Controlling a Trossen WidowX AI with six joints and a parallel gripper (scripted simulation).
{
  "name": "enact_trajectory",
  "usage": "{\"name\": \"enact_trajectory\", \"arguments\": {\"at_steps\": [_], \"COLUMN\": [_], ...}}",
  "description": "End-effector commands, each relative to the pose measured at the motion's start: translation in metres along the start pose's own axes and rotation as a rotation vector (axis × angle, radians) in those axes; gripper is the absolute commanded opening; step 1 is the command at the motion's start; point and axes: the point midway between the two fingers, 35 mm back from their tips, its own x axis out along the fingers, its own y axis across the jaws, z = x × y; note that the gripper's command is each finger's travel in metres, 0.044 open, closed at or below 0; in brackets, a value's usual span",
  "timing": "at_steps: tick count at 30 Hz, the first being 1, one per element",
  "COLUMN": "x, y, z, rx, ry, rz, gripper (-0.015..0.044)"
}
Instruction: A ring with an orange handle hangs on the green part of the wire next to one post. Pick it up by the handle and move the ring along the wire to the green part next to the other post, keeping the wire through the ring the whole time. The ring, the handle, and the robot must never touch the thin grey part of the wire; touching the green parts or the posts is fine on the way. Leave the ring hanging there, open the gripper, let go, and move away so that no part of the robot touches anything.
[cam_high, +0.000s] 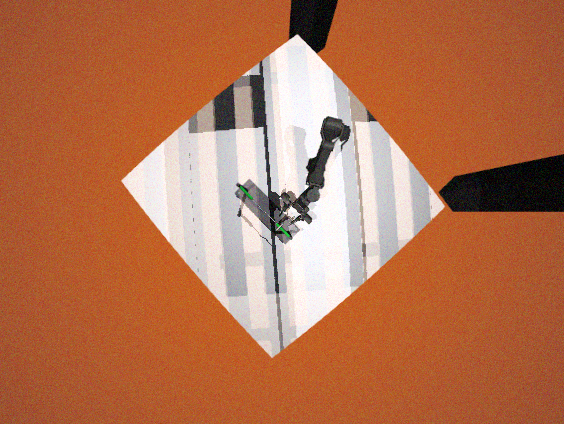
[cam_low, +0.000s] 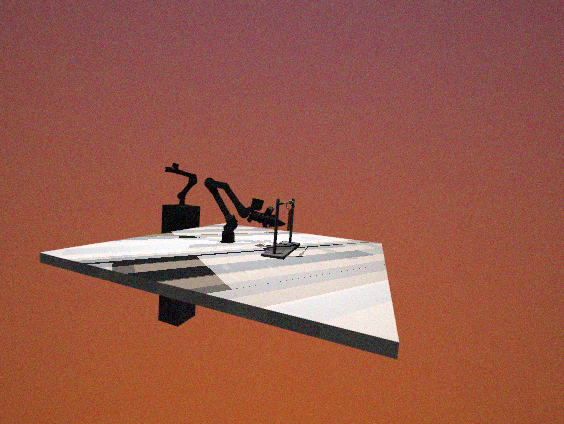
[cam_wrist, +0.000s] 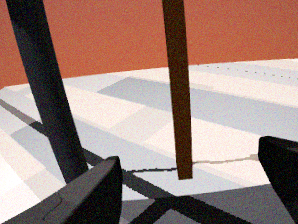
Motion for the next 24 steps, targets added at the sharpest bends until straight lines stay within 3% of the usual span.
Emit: {"name": "enact_trajectory", "arguments": {"at_steps": [1, 4, 24], "x": [-0.0175, -0.0254, -0.0254], "y": [-0.0015, -0.0025, -0.0025], "z": [-0.0027, -0.0044, -0.0044], "rx": [0.002, 0.002, 0.002], "ry": [0.001, 0.001, 0.001], "rz": [-0.001, -0.001, -0.001], "gripper": [0.037, 0.044, 0.044]}}
